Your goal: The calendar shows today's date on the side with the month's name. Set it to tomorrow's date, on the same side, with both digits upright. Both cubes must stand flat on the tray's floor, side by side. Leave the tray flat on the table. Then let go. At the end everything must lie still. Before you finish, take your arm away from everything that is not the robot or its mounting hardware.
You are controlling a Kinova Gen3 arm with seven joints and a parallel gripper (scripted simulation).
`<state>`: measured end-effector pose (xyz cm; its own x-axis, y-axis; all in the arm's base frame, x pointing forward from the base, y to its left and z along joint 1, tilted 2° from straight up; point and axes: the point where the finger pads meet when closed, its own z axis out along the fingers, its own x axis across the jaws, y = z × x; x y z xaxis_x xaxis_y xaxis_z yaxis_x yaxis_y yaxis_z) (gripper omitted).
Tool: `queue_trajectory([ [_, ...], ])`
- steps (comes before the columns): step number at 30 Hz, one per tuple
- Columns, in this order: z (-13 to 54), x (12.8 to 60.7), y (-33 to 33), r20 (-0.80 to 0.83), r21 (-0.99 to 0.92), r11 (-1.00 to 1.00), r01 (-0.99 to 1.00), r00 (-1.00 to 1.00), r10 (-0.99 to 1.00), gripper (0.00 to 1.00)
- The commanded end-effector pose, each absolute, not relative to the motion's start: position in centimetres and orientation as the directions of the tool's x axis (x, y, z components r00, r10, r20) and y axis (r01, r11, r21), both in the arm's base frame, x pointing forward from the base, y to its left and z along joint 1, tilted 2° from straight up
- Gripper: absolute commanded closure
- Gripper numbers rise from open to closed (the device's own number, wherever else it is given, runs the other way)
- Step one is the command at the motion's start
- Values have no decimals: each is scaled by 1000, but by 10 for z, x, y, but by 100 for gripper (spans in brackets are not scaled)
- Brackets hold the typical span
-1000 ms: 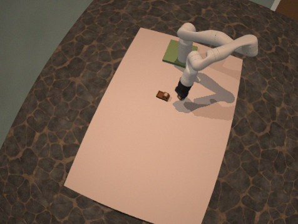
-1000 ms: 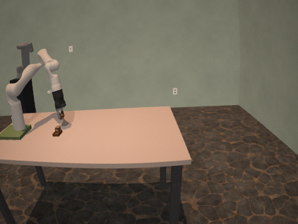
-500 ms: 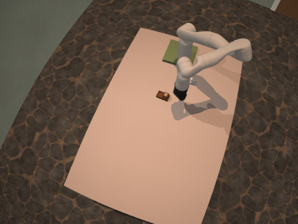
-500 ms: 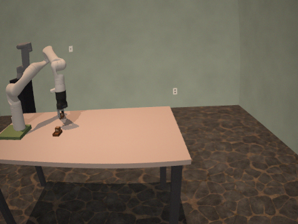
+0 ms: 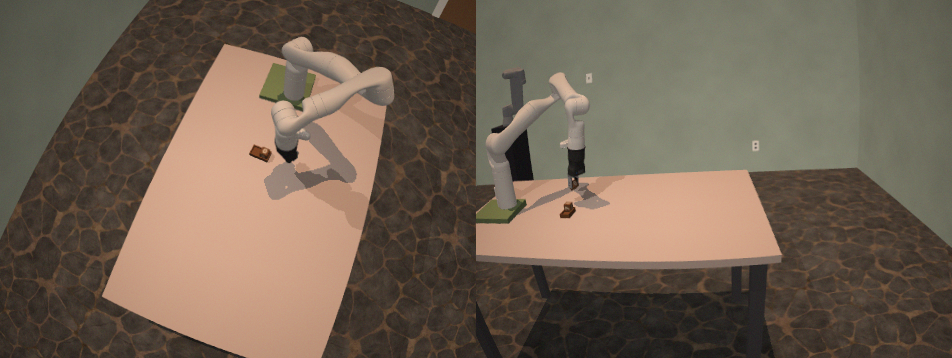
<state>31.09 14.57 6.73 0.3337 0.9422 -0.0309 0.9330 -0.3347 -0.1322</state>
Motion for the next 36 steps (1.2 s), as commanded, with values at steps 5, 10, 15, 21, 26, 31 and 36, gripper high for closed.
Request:
queue_trajectory([
  [5, 70, 322, 135, -25, -227, -352, 908, 355, 934, 40],
  [10, 70, 322, 135, -25, -236, -351, 906, 355, 934, 40],
  [15, 69, 323, 135, -26, -260, -349, 900, 355, 935, 40],
  [21, 68, 324, 135, -28, -381, -337, 861, 354, 935, 40],
  [26, 68, 325, 134, -26, -464, -326, 824, 355, 934, 40],
  [31, 69, 325, 134, -25, -477, -324, 817, 356, 934, 40],
  [36, 68, 325, 134, -26, -489, -322, 811, 355, 934, 40],
])
